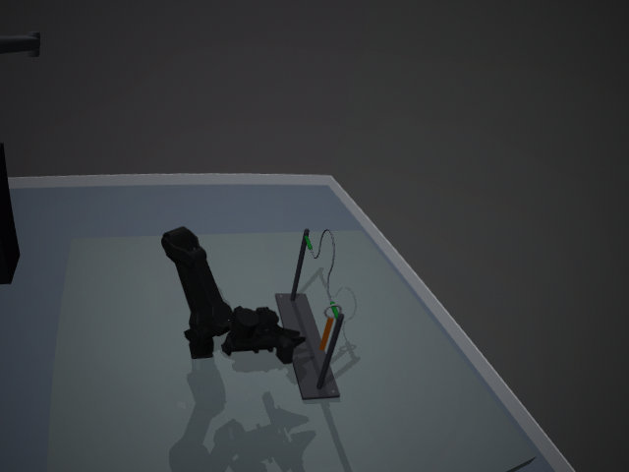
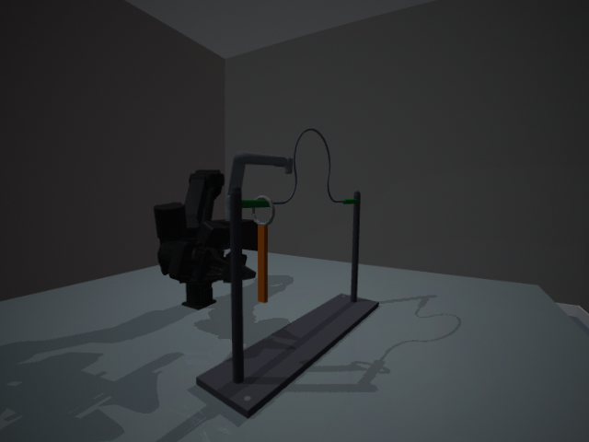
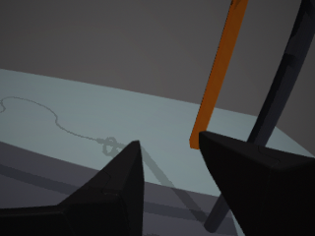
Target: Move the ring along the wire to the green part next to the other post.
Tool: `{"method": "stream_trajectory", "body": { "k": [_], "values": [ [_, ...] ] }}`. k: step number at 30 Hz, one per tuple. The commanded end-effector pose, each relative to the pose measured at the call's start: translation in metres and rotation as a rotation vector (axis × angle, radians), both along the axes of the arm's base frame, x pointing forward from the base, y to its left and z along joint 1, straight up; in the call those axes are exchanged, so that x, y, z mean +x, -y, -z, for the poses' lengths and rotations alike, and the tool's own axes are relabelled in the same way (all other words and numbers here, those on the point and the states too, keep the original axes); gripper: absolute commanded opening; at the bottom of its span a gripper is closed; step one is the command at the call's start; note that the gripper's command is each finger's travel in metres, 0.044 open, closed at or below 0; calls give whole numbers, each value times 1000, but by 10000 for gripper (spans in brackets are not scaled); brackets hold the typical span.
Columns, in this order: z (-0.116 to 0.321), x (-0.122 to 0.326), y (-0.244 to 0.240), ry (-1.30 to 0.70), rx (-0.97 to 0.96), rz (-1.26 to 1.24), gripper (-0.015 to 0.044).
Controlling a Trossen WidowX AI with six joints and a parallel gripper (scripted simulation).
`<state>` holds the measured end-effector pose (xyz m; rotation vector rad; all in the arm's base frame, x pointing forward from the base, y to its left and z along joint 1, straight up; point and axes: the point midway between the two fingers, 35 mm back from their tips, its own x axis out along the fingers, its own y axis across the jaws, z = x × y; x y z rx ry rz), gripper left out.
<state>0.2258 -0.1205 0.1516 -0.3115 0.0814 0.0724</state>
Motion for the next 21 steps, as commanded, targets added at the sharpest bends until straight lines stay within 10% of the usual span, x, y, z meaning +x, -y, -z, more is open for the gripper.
{"method": "stream_trajectory", "body": {
  "k": [1, 21],
  "values": [
    [23, -18, 10, -30, 153, 91, 160],
    [21, -10, 22, -20, 303, 212, 160]
  ]
}}
